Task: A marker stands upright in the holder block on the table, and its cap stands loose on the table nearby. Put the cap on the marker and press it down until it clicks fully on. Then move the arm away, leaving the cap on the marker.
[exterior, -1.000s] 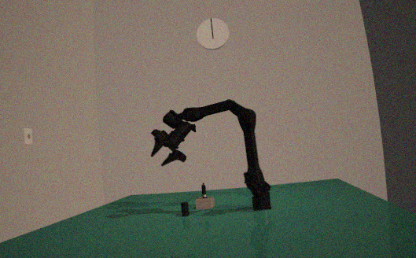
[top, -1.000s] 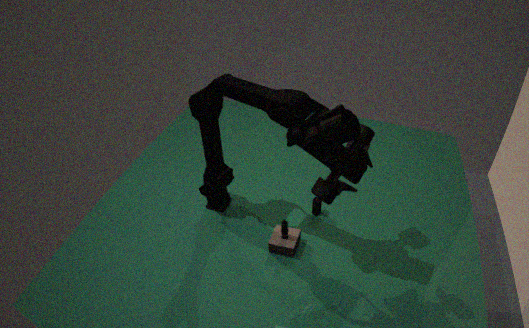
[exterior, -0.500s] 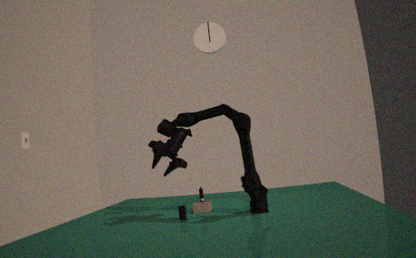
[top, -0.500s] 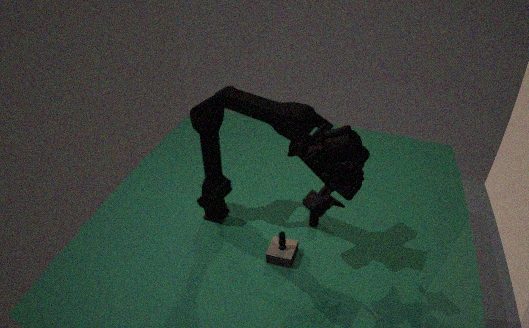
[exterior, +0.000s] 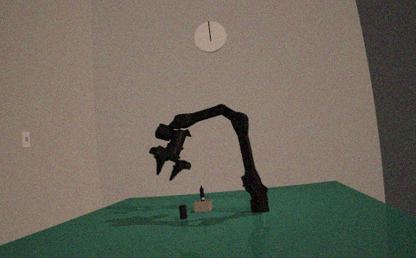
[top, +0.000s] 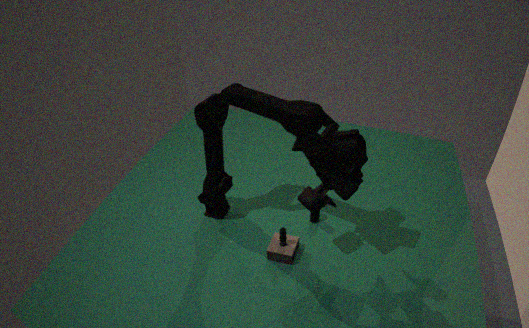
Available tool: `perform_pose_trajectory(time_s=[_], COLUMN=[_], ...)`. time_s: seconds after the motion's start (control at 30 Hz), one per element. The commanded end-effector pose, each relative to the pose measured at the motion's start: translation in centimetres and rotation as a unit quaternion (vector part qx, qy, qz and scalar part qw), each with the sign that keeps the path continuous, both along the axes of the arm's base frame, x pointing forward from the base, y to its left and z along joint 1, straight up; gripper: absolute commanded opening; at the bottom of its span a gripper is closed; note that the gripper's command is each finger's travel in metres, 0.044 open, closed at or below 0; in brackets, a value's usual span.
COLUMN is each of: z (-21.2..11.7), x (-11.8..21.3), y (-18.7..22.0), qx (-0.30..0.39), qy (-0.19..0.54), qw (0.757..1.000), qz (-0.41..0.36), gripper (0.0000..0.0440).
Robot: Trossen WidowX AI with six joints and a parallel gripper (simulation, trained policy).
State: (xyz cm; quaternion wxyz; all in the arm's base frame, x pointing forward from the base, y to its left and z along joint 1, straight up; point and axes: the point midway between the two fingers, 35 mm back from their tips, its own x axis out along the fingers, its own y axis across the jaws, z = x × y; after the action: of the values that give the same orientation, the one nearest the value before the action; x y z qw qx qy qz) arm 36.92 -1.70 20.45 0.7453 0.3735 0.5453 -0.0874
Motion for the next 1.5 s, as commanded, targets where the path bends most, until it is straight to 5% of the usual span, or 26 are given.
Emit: perform_pose_trajectory(time_s=[0.0,1.47], z=[-0.7,-6.4], x=[-0.3,-3.4], y=[0.2,2.9], qx=[-0.007,-0.092], qy=[0.019,0.185], qw=[1.000,0.977], qz=[0.006,0.053], gripper=[0.0317,0.0319])
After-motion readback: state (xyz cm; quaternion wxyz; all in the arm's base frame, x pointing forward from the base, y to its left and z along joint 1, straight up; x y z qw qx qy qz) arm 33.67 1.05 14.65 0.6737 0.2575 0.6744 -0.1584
